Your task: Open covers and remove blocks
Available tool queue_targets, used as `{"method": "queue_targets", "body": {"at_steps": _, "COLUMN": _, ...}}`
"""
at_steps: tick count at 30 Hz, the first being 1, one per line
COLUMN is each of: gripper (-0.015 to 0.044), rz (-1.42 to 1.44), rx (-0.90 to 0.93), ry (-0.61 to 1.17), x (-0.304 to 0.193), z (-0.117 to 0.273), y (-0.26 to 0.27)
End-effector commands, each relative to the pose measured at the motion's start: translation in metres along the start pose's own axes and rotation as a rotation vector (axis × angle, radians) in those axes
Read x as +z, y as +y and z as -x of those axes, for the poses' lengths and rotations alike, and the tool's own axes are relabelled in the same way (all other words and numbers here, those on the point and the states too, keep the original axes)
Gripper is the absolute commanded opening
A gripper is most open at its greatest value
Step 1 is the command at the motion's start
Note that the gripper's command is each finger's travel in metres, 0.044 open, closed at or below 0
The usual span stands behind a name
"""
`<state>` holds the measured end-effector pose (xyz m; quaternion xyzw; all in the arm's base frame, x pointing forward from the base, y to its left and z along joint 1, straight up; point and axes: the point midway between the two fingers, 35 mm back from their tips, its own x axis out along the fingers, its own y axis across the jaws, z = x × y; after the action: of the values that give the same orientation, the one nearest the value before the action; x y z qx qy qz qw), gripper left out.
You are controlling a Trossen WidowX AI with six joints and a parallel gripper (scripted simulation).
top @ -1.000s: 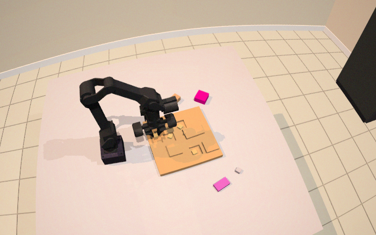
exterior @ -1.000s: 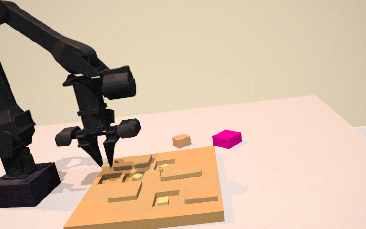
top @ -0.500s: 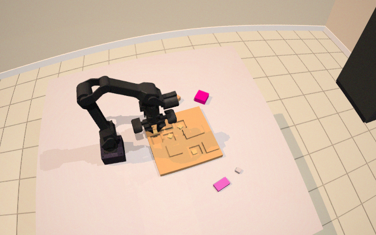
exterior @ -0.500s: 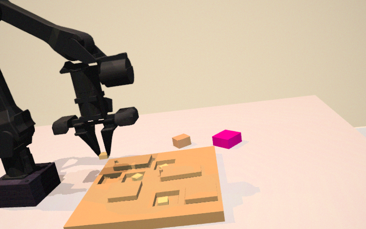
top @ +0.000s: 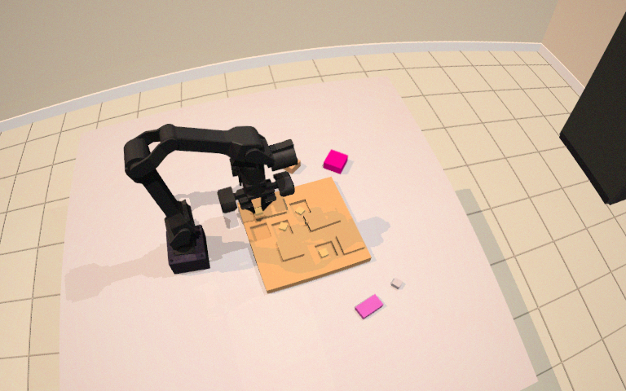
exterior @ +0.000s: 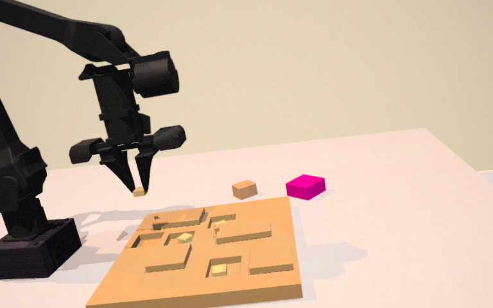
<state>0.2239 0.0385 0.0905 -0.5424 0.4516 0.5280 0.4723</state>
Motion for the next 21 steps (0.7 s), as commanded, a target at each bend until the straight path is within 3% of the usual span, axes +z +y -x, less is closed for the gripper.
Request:
{"method": "queue_targets", "body": {"at_steps": 1, "gripper": 0.008, "rz": -0.003, "rx": 0.007, "ry": 0.002, "x": 0.009, "z": 0.001, "y": -0.006}}
{"method": "queue_targets", "body": {"at_steps": 21, "gripper": 0.008, "rz": -0.003, "rx": 0.005, "ry": -0.003, "x": 0.069, "z": 0.005, "y": -0.035}}
